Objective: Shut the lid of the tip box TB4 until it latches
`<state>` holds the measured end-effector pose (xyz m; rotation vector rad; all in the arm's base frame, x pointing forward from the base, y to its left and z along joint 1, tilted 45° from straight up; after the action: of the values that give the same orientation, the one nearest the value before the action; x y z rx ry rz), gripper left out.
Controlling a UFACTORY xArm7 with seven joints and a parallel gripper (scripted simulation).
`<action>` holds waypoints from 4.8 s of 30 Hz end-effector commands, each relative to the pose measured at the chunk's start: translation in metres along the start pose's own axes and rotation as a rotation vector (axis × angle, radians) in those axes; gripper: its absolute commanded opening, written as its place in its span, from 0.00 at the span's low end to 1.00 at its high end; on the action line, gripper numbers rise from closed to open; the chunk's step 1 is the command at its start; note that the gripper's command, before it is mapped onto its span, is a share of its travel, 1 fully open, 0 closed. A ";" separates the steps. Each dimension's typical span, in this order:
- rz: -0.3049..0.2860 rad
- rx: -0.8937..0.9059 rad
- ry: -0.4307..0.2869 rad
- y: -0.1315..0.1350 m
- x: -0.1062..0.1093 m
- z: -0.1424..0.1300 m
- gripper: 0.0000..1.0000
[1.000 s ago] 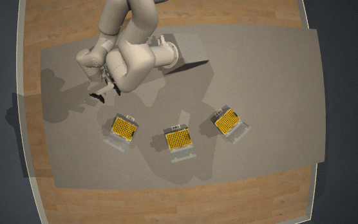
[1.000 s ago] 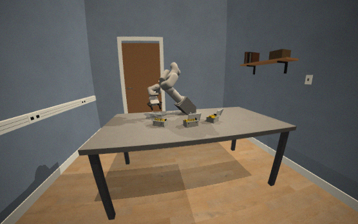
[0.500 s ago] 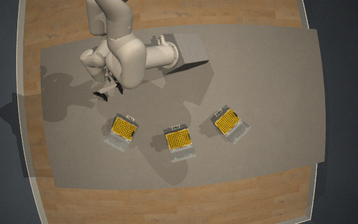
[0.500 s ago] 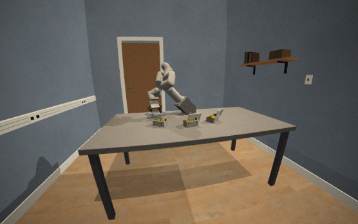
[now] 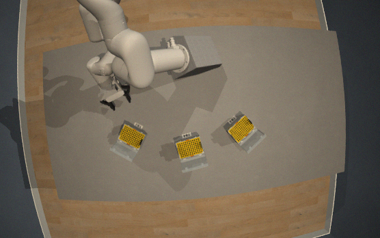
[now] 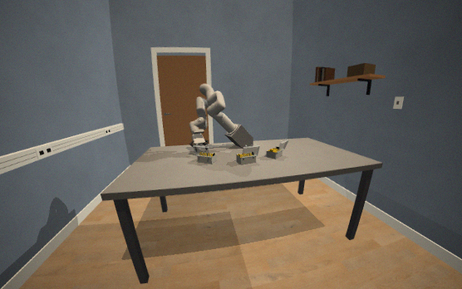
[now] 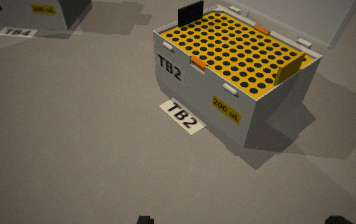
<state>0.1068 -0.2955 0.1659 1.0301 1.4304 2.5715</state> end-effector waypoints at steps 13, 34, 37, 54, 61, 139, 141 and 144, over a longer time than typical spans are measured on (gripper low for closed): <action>-0.003 -0.001 0.001 0.002 -0.008 -0.003 1.00; -0.003 -0.001 0.001 0.002 -0.008 -0.003 1.00; -0.003 -0.001 0.001 0.002 -0.008 -0.003 1.00; -0.003 -0.001 0.001 0.002 -0.008 -0.003 1.00; -0.003 -0.001 0.001 0.002 -0.008 -0.003 1.00; 0.244 0.581 -0.026 0.028 0.095 0.102 1.00; 0.270 0.642 -0.029 0.029 0.094 0.103 1.00; 0.309 0.734 -0.033 0.030 0.094 0.104 1.00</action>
<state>0.0977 -0.2044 0.2745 1.3439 2.2363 2.3009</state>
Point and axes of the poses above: the point where the finger pads meet when closed, its own x axis back along the fingers, its own y axis across the jaws, z = x × y, the point moved 4 cm from there along x, back along the fingers, and after that the axes turned 9 degrees about x, right-handed, at the moved point
